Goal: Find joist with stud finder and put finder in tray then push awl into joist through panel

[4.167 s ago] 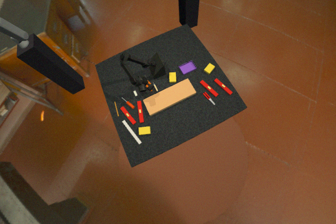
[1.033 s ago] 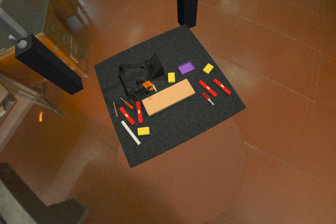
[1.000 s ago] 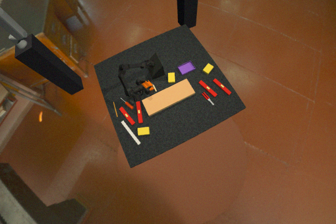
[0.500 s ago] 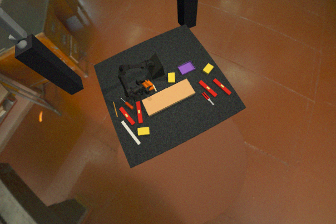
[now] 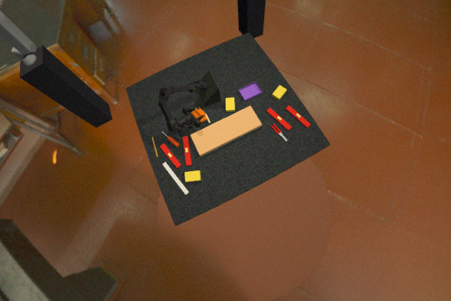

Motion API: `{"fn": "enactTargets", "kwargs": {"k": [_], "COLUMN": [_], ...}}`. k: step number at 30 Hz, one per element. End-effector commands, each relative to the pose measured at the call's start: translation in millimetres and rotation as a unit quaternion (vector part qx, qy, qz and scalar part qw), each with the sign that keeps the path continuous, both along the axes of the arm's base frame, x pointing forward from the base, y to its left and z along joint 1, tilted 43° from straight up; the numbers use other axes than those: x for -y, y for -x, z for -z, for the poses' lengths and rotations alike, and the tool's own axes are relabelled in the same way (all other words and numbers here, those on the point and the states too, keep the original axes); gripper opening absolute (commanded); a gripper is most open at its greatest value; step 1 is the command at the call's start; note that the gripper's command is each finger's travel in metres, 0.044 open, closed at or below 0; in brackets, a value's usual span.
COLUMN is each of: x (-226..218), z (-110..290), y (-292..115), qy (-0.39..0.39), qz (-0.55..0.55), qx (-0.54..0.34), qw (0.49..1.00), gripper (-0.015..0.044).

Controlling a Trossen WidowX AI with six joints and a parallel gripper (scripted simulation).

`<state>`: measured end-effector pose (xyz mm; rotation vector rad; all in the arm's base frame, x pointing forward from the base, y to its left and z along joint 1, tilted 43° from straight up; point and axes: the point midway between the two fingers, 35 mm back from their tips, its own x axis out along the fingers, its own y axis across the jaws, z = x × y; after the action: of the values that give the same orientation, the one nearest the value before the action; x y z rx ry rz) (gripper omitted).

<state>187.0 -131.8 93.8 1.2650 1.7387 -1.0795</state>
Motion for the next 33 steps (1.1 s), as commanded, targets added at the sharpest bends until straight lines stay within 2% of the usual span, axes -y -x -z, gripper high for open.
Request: {"fn": "enactTargets", "kwargs": {"k": [1, 14, 28, 33], "x": [5.4, 21.4, 21.4, 21.4], "z": [4.4, 17.9, 17.9, 17.9], "y": [-0.3, 0.4, 0.4, 0.4], "qy": [0.000, 0.003, 0.003, 0.003], "qz": [-0.005, -0.008, -0.008, -0.008], "qx": [0.000, -0.001, -0.001, -0.001], "qw": [1.000, 1.000, 1.000, 1.000], "gripper": [0.0000, 0.0000, 0.0368, 0.0379]}}
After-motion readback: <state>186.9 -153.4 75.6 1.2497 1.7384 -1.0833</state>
